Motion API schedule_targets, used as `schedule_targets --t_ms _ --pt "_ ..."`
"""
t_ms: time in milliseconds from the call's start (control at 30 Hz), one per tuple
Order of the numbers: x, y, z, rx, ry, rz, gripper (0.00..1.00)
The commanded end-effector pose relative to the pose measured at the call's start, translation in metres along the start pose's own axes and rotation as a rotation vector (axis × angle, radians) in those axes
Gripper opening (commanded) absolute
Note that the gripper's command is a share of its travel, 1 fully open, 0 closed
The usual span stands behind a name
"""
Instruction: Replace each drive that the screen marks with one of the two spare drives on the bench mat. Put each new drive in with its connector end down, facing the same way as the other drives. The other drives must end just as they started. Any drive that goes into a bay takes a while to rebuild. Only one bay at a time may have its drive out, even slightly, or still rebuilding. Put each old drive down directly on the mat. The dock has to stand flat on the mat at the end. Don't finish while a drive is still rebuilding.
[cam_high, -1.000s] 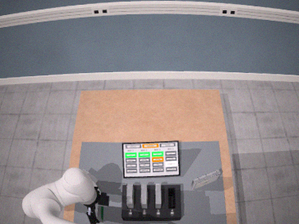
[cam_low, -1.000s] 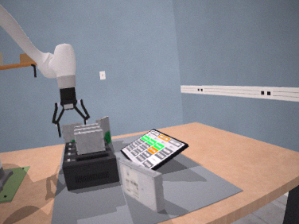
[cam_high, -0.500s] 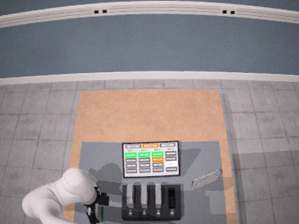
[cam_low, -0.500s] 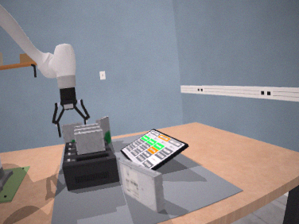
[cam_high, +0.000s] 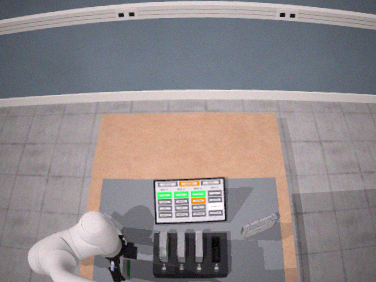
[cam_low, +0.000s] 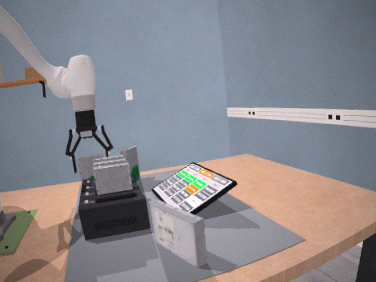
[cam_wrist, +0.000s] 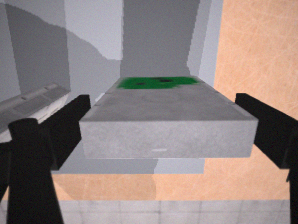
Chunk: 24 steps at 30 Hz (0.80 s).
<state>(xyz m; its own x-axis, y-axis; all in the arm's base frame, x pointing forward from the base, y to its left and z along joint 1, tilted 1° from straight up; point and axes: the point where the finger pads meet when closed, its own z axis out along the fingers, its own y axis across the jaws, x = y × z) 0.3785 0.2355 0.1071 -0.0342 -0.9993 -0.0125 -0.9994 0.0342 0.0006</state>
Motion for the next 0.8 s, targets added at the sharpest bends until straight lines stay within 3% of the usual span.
schedule_targets --t_ms 0,300,700,767 --pt "0.0 0.0 -0.001 0.001 -0.001 0.0 0.89" --pt "0.0 0.0 -0.012 0.001 -0.001 0.0 0.89" --pt "0.0 0.0 -0.064 0.001 -0.001 0.0 0.89" --pt "0.0 0.0 -0.064 0.001 -0.001 0.0 0.89"
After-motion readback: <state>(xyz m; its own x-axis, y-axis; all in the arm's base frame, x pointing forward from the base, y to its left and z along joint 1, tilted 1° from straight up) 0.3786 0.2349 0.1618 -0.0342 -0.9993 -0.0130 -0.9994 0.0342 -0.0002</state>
